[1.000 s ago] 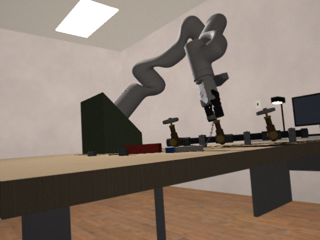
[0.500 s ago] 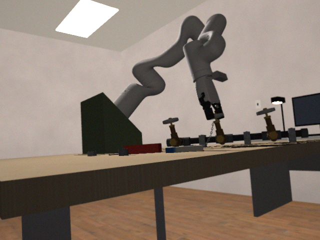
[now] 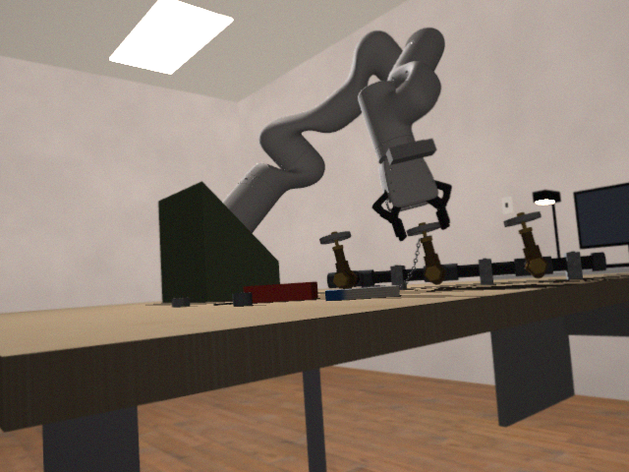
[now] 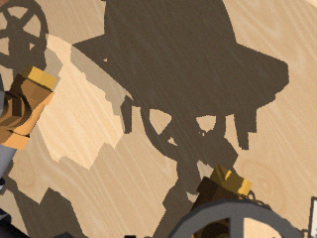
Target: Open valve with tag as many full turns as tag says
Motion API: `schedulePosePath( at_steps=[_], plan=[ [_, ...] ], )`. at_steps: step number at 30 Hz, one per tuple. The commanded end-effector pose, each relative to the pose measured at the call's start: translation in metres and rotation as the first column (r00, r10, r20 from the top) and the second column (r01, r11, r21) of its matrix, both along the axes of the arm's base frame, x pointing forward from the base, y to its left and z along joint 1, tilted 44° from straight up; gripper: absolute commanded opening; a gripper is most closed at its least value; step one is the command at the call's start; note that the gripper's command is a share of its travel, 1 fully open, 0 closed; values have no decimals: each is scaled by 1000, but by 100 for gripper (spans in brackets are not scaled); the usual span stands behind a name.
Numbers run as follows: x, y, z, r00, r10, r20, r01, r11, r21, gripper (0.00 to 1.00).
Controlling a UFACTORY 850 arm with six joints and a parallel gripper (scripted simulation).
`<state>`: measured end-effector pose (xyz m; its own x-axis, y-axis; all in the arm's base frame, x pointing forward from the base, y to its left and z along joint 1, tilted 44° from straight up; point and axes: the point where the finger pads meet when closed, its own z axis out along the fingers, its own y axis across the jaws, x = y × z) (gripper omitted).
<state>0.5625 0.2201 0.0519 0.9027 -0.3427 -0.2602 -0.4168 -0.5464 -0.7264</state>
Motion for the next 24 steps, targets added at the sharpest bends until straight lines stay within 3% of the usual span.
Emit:
schedulePosePath(
  at_steps=[1, 2, 4, 5, 8, 13, 21, 22, 24],
  plan=[
    [1, 0, 1, 962, -152, -228, 156, 988, -2, 100],
    [1, 0, 1, 945, -186, -270, 192, 981, -5, 100],
    [1, 0, 1, 945, -186, -270, 192, 981, -5, 100],
    [1, 0, 1, 879, -274, -391, 288, 957, -25, 100],
    [1, 0, 1, 815, -336, -473, 357, 933, -47, 100],
    [1, 0, 1, 627, -439, -644, 477, 870, -128, 100],
    [1, 0, 1, 605, -448, -658, 488, 862, -138, 100],
    [1, 0, 1, 605, -448, -658, 488, 862, -138, 0],
    [1, 0, 1, 605, -448, -658, 488, 862, -138, 0]
  ],
)
